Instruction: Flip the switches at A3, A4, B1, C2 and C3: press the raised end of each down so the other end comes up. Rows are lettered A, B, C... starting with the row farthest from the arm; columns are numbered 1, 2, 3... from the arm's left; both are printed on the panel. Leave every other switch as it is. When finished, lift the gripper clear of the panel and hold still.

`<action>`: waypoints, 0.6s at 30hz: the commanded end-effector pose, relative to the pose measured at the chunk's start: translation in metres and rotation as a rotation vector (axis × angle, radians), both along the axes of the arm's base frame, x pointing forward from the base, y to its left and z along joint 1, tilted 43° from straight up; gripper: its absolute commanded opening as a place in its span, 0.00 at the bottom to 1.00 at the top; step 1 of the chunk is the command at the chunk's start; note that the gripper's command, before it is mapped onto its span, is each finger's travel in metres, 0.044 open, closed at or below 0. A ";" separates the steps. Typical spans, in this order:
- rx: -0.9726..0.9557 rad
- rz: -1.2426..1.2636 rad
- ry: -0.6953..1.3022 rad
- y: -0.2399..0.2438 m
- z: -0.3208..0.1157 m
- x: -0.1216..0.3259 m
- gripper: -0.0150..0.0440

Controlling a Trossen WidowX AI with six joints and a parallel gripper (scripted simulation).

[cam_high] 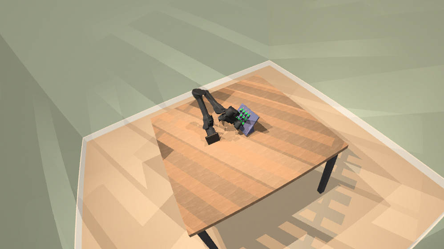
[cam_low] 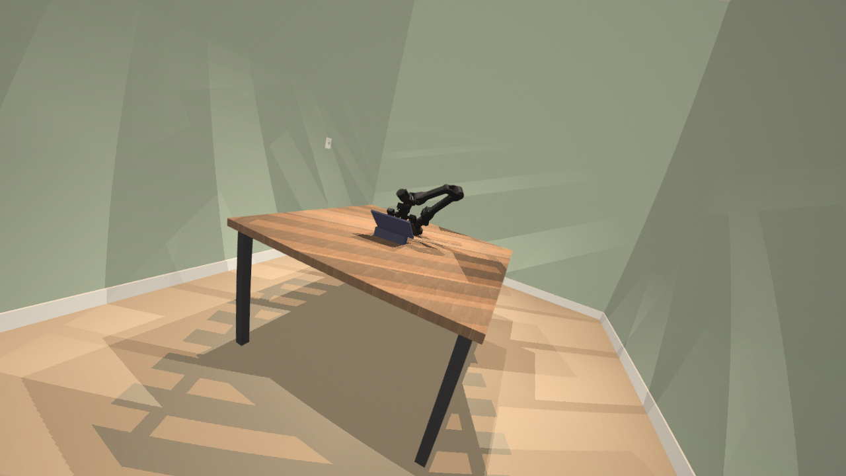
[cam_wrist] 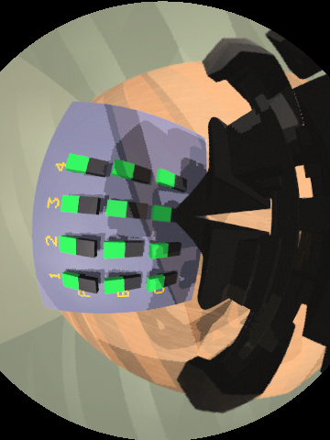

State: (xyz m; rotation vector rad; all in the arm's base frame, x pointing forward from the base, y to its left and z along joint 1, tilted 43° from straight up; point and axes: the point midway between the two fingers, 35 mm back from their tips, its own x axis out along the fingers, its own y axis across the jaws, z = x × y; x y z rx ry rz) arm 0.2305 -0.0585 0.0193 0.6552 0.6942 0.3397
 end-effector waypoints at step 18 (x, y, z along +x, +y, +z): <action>0.001 0.015 0.031 -0.032 0.031 -0.047 0.25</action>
